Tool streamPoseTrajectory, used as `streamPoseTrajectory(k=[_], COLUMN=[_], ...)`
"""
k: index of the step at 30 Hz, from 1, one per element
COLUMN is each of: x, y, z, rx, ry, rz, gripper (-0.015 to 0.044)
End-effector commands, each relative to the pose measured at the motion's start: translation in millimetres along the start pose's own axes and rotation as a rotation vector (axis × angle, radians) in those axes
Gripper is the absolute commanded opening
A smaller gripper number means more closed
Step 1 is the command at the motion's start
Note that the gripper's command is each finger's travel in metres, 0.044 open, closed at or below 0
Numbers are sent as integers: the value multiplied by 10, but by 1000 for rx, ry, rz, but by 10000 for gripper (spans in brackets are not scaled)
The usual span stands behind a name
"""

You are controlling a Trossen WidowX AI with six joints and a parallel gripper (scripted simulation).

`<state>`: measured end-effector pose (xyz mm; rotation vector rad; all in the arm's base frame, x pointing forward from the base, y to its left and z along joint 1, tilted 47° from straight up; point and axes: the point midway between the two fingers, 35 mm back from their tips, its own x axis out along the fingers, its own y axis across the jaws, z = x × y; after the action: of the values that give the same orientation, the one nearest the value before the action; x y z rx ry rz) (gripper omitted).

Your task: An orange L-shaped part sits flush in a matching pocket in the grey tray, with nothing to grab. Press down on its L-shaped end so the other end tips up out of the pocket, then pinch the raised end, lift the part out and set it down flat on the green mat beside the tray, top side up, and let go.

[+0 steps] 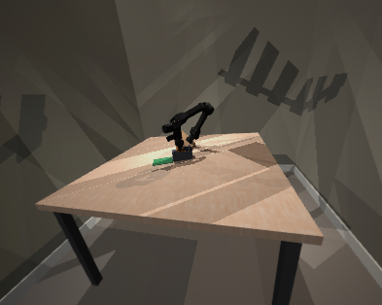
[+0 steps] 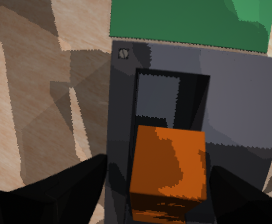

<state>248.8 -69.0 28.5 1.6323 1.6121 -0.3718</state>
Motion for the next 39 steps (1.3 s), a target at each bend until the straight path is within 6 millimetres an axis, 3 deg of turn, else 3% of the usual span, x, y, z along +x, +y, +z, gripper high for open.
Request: streamPoseTrajectory(k=[1,3,13,16,24,39], x=[-4,-4,-4,-4,-29,-258], y=[2,2,2,2,0,-10], z=[1,1,1,1,0,-6], rx=[-1,-1,-1,-1,0,5], ry=[0,0,0,0,0,4], rz=[0,0,0,0,0,0], gripper=[201,149,82,3,0,0])
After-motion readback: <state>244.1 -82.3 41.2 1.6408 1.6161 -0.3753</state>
